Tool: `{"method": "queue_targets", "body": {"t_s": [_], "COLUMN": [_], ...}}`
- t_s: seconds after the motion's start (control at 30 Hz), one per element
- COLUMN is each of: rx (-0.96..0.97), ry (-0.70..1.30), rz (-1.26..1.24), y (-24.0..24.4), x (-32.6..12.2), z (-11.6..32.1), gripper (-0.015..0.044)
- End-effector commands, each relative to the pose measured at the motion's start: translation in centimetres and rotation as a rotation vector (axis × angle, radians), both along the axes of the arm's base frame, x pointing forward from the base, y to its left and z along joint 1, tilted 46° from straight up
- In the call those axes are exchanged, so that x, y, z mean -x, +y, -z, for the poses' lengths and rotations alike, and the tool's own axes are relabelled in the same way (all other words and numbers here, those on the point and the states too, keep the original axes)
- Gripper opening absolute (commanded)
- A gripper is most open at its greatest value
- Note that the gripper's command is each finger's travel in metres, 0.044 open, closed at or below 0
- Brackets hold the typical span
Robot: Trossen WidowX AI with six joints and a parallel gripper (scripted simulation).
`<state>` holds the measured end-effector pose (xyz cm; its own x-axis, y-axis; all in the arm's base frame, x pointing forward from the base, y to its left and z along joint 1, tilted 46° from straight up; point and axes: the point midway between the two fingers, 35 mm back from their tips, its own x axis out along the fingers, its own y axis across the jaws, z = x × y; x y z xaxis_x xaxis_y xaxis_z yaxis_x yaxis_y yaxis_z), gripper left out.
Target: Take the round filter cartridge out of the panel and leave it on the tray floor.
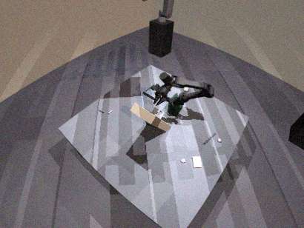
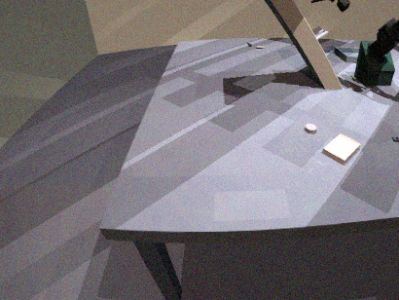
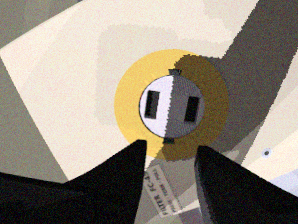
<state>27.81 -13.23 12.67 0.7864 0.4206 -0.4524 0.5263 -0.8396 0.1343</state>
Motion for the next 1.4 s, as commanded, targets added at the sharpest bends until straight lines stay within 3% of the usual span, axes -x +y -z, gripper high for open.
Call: {"method": "queue_targets", "body": {"t_s": [0.0, 1.37], "rx": [-0.037, -0.037], "ry": [0.006, 0.002], "rz": [-0.003, -0.003], "y": [0.4, 2.9], "x": [0.0, -4.4], "z": [0.3, 2.7], "gripper": [0.0109, 0.0109]}}
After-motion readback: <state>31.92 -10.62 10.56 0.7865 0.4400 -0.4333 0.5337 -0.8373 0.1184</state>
